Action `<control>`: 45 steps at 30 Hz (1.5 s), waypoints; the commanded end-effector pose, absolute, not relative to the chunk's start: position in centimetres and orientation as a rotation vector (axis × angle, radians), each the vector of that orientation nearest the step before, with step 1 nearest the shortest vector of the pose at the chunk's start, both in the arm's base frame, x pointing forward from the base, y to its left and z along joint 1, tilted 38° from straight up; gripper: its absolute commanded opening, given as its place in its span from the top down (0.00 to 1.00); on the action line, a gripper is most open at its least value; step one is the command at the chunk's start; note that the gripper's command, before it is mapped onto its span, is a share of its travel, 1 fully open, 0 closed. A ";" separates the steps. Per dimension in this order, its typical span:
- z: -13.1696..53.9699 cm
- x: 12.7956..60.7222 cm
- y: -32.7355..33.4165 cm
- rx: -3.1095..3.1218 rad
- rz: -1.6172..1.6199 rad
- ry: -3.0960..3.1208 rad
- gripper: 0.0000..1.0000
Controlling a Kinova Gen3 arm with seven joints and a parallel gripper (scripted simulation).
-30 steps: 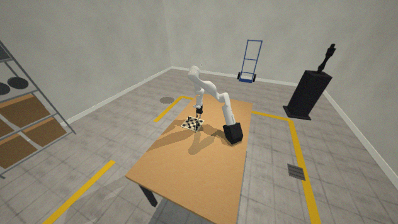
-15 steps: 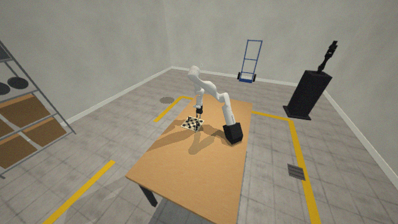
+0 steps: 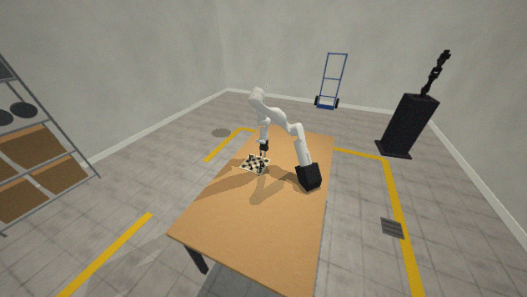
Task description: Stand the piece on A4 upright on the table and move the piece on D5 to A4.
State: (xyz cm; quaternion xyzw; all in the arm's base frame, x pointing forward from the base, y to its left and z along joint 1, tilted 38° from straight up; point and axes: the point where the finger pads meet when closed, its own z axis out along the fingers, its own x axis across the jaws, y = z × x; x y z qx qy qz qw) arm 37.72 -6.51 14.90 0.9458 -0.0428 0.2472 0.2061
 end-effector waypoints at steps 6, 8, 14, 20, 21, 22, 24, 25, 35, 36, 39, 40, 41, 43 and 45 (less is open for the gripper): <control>14.9 37.8 -6.5 2.635 0.690 -0.119 0.27; 14.8 37.8 -6.6 2.635 0.690 -0.119 0.27; 14.3 38.1 -6.8 2.635 0.690 -0.119 0.27; 13.6 38.5 -7.2 2.635 0.690 -0.119 0.27; 13.4 38.6 -7.3 2.635 0.690 -0.119 0.27; 13.3 38.7 -7.4 2.635 0.690 -0.119 0.27; 13.0 38.8 -7.5 2.635 0.690 -0.119 0.27; 12.9 38.9 -7.6 2.635 0.690 -0.119 0.27; 12.4 39.1 -7.8 2.635 0.690 -0.119 0.27; 12.4 39.1 -7.8 2.635 0.690 -0.119 0.27; 12.4 39.1 -7.8 2.635 0.690 -0.119 0.27; 12.4 39.1 -7.8 2.635 0.690 -0.119 0.27; 12.4 39.1 -7.8 2.635 0.690 -0.119 0.27; 12.4 39.1 -7.8 2.635 0.690 -0.119 0.27; 12.4 39.1 -7.8 2.635 0.690 -0.119 0.27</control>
